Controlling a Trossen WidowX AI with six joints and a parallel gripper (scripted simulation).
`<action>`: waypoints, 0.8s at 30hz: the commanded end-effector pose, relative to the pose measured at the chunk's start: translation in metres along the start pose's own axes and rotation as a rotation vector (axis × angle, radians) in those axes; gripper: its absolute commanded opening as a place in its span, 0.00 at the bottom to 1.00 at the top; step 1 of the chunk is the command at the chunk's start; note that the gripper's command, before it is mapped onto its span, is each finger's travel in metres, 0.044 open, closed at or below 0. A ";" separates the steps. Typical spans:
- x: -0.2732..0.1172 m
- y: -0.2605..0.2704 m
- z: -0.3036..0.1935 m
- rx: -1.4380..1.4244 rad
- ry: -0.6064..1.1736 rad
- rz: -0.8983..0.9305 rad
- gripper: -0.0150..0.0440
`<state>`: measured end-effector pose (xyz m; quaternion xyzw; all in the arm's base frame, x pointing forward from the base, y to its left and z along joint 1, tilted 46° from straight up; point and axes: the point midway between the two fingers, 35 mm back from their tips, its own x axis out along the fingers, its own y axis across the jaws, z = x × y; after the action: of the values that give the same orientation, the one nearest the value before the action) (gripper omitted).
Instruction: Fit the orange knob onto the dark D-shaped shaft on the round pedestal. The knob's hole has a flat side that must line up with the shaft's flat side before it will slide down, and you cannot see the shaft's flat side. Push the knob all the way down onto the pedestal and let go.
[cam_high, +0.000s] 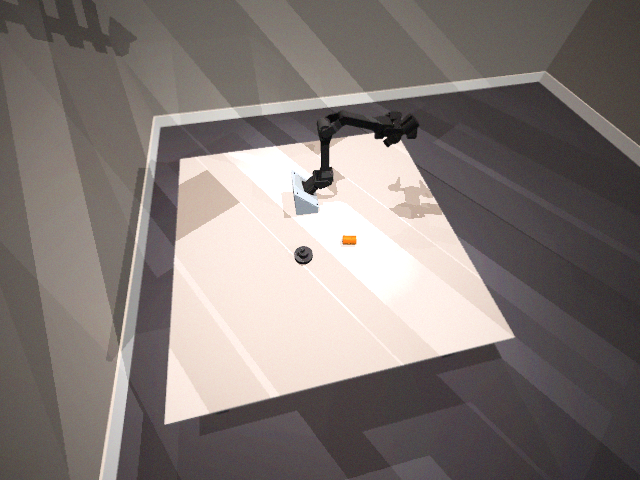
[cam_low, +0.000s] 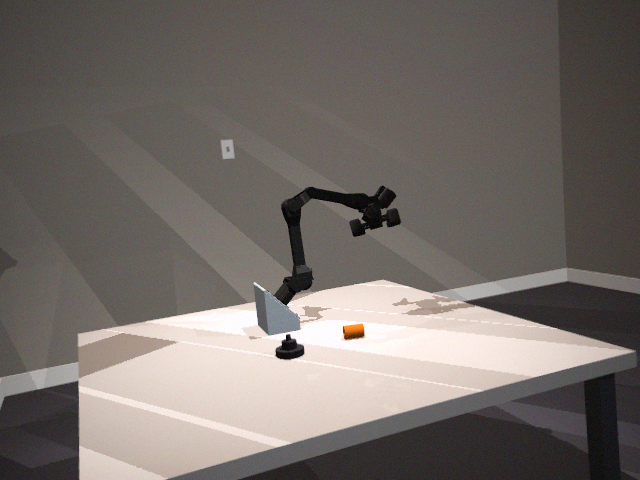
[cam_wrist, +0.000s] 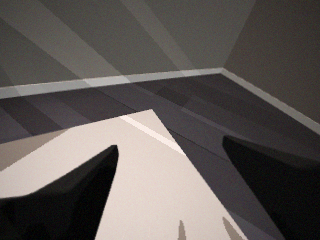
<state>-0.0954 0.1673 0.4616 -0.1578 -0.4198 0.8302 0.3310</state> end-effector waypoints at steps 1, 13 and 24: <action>-0.005 -0.019 -0.075 0.415 0.225 -0.092 1.00; -0.109 -0.033 -0.225 1.454 0.559 -0.646 1.00; -0.267 0.020 -0.290 2.521 0.251 -1.510 1.00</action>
<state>0.2191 0.1848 0.2909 0.2902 0.5535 0.4000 0.6704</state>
